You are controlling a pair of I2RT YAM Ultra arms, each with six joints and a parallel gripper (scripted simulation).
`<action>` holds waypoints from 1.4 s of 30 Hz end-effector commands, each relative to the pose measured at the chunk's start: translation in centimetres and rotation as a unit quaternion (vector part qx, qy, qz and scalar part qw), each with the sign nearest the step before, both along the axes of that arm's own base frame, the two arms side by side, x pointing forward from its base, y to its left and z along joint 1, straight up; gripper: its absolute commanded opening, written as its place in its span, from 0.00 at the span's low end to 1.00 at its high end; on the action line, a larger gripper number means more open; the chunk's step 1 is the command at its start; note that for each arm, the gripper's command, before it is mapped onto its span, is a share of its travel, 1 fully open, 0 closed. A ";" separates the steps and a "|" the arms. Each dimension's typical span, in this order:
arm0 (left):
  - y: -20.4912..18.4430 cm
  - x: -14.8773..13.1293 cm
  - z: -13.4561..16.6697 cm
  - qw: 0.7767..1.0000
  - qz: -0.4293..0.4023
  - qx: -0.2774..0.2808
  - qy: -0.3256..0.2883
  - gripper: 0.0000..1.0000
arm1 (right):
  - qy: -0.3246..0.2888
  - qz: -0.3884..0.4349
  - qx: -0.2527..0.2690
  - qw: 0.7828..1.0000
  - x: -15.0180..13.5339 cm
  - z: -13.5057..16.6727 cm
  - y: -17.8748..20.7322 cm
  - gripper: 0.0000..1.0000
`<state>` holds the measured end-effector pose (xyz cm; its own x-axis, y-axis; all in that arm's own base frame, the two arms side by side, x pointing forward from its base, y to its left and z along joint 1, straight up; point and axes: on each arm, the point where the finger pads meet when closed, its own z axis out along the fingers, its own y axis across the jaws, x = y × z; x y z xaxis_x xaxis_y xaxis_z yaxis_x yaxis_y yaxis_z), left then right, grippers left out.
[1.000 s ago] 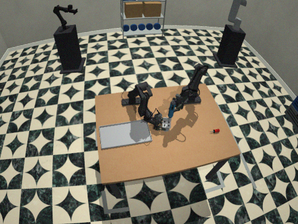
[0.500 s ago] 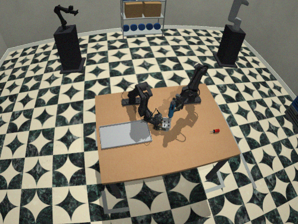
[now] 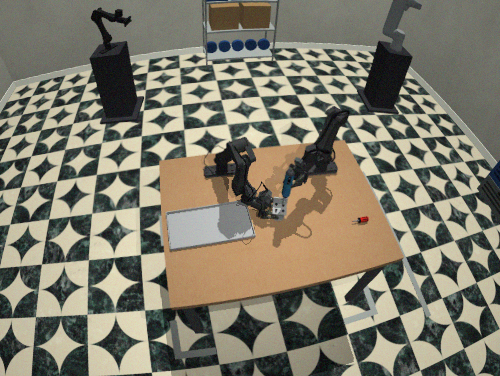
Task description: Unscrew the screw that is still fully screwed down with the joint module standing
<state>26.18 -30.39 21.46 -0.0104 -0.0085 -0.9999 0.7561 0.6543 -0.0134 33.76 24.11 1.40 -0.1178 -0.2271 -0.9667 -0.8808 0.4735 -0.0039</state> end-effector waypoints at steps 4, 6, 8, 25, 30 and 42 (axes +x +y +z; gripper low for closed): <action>-0.2 -0.2 1.8 0.999 -0.001 -0.028 -0.019 0.42 | 0.003 0.007 -0.002 1.000 0.3 -0.5 0.6 0.59; -0.2 -0.2 1.8 0.999 -0.001 -0.028 -0.019 0.42 | 0.003 0.007 -0.002 1.000 0.3 -0.5 0.6 0.59; -0.2 -0.2 1.8 0.999 -0.001 -0.028 -0.019 0.42 | 0.003 0.007 -0.002 1.000 0.3 -0.5 0.6 0.59; -0.1 0.2 2.5 0.999 0.000 -0.037 -0.026 0.42 | 0.003 0.007 -0.002 1.000 0.3 -0.5 0.6 0.59; -0.1 0.4 2.2 0.999 0.000 -0.034 -0.024 0.42 | 0.003 0.007 -0.002 1.000 0.3 -0.5 0.6 0.59; -0.2 0.7 1.7 0.999 0.001 -0.031 -0.021 0.42 | 0.003 0.007 -0.002 1.000 0.3 -0.5 0.6 0.59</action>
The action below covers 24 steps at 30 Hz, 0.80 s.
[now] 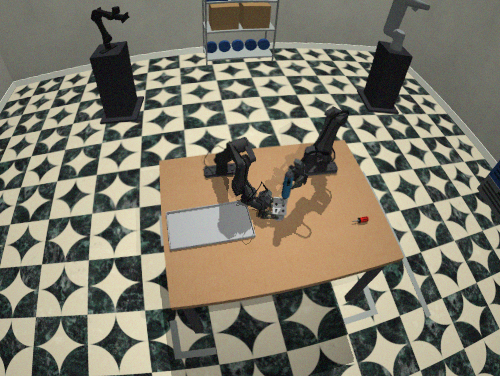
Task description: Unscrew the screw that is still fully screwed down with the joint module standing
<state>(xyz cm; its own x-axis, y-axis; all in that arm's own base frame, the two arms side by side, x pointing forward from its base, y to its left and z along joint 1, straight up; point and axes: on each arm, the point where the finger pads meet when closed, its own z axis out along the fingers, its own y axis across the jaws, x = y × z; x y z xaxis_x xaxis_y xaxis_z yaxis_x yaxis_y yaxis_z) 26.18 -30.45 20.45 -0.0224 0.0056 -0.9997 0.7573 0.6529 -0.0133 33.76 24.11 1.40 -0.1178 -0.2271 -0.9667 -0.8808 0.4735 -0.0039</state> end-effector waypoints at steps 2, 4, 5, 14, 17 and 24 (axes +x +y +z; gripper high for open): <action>-0.2 0.7 2.6 0.999 0.002 -0.037 -0.026 0.42 | 0.003 0.007 -0.002 1.000 0.3 -0.5 0.6 0.59; -0.1 0.6 3.0 0.999 0.001 -0.041 -0.030 0.42 | 0.003 0.007 -0.002 1.000 0.3 -0.5 0.6 0.59; -0.2 0.7 2.7 0.999 0.001 -0.039 -0.028 0.42 | 0.003 0.007 -0.002 1.000 0.3 -0.5 0.6 0.59; -0.1 0.6 3.2 0.998 0.000 -0.044 -0.033 0.42 | 0.003 0.007 -0.002 1.000 0.3 -0.5 0.6 0.59; -0.1 0.6 3.2 0.998 0.000 -0.044 -0.033 0.42 | 0.003 0.007 -0.002 1.000 0.3 -0.5 0.6 0.59; -0.2 0.6 3.0 0.999 0.001 -0.042 -0.031 0.42 | 0.004 0.007 -0.002 1.000 0.3 -0.5 0.6 0.59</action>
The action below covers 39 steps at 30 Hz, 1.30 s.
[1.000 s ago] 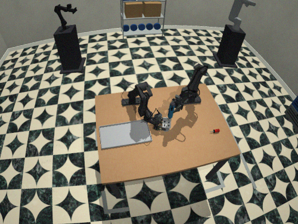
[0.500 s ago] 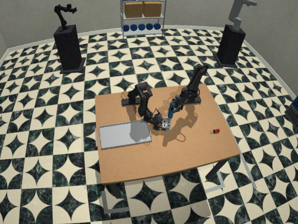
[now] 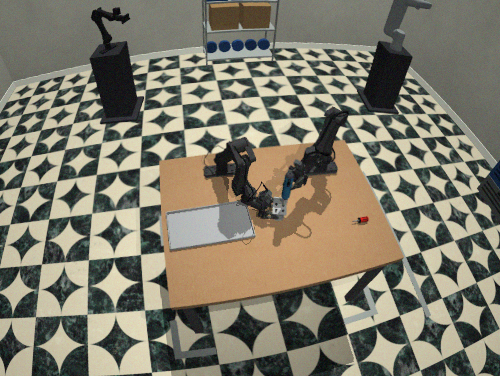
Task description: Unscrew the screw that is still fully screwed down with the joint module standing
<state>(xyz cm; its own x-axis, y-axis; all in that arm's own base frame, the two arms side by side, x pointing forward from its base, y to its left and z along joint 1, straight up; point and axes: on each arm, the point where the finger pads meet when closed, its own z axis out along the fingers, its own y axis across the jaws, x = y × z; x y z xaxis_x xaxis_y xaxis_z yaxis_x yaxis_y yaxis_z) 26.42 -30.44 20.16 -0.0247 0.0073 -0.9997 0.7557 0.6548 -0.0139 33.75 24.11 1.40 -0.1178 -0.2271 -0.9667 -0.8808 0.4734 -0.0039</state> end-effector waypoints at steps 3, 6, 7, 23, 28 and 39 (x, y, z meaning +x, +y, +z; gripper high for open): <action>-0.2 0.4 3.2 0.999 -0.001 -0.043 -0.033 0.42 | 0.004 0.007 -0.002 1.000 0.3 -0.5 0.6 0.59; -0.2 0.4 3.2 0.999 -0.001 -0.043 -0.033 0.42 | 0.004 0.007 -0.002 1.000 0.3 -0.5 0.6 0.59; -0.2 0.4 3.2 0.999 -0.001 -0.043 -0.033 0.42 | 0.004 0.007 -0.002 1.000 0.3 -0.5 0.6 0.59; 0.0 0.2 2.7 0.999 -0.001 -0.039 -0.029 0.42 | 0.004 0.007 -0.002 1.000 0.3 -0.5 0.6 0.59; 0.0 0.3 2.4 0.999 -0.001 -0.037 -0.027 0.42 | 0.004 0.007 -0.002 1.000 0.3 -0.5 0.6 0.59; 0.2 0.1 2.3 0.999 -0.001 -0.037 -0.027 0.42 | 0.004 0.007 -0.002 1.000 0.3 -0.5 0.6 0.59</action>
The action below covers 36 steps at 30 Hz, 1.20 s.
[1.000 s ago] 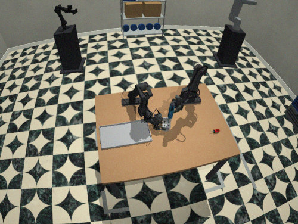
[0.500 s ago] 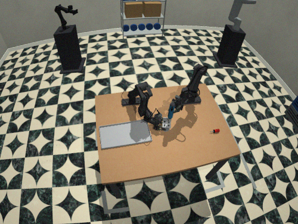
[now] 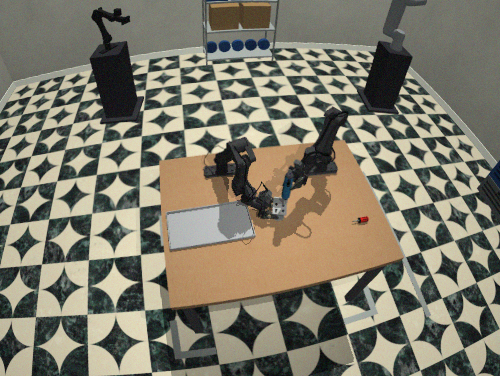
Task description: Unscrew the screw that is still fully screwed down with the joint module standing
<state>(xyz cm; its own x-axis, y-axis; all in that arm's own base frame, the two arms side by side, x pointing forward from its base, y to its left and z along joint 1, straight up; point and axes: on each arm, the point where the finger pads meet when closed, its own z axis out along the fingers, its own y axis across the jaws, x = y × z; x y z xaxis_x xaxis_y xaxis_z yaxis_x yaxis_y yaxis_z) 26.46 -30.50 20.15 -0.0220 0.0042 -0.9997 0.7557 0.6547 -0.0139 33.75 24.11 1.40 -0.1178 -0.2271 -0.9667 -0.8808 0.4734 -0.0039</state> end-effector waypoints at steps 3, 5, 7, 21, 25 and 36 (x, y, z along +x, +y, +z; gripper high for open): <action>0.2 0.0 2.4 0.999 -0.001 -0.035 -0.026 0.42 | 0.004 0.007 -0.002 1.000 0.3 -0.5 0.6 0.59; 0.2 0.0 2.4 0.999 -0.001 -0.035 -0.026 0.42 | 0.004 0.007 -0.002 1.000 0.3 -0.5 0.6 0.59; 0.2 0.0 1.8 0.999 -0.001 -0.030 -0.021 0.42 | 0.004 0.007 -0.002 1.000 0.3 -0.5 0.6 0.59; 0.1 0.2 2.4 0.999 -0.001 -0.036 -0.026 0.42 | 0.004 0.007 -0.002 1.000 0.3 -0.5 0.6 0.59; 0.1 0.2 1.5 0.999 -0.001 -0.028 -0.020 0.42 | 0.004 0.007 -0.002 1.000 0.3 -0.5 0.6 0.59; 0.1 0.1 2.5 0.999 -0.001 -0.038 -0.028 0.42 | 0.004 0.007 -0.002 1.000 0.3 -0.5 0.6 0.59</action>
